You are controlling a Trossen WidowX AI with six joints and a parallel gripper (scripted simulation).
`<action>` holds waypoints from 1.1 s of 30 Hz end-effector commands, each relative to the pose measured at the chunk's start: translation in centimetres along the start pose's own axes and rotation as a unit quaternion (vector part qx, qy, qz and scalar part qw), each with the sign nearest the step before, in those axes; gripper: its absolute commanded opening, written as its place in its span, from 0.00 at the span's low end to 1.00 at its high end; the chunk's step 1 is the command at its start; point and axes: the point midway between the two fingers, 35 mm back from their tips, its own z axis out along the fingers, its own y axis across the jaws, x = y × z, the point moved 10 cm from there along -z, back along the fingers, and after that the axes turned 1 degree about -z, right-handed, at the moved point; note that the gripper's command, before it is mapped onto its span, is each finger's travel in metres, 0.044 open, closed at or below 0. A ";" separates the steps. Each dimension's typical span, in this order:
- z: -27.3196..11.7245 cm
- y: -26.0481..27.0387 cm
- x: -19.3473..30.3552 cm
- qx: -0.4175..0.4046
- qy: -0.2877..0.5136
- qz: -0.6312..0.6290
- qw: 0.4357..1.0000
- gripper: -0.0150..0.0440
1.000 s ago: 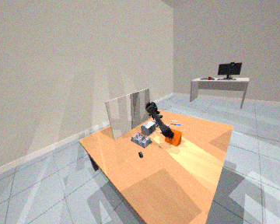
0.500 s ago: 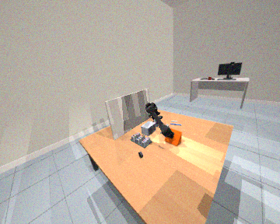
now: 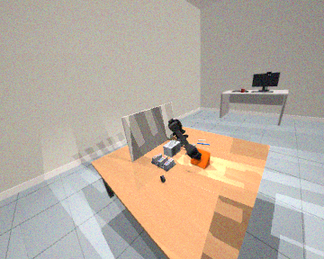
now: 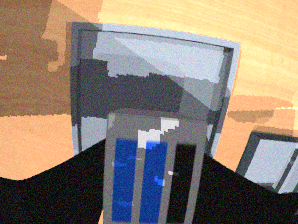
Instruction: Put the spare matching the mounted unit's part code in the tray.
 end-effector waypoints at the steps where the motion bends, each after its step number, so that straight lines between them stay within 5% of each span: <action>1: -0.1 0.0 0.0 0.000 0.000 0.000 1.000 0.61; 10: -0.1 0.0 0.0 0.000 0.000 0.000 1.000 1.00; 13: -0.9 0.1 -0.1 0.000 0.000 0.000 1.000 1.00; 21: -10.6 -0.1 0.0 -0.001 0.000 0.002 1.000 1.00; 33: -10.3 -0.2 -0.2 -0.011 -0.004 0.005 1.000 1.00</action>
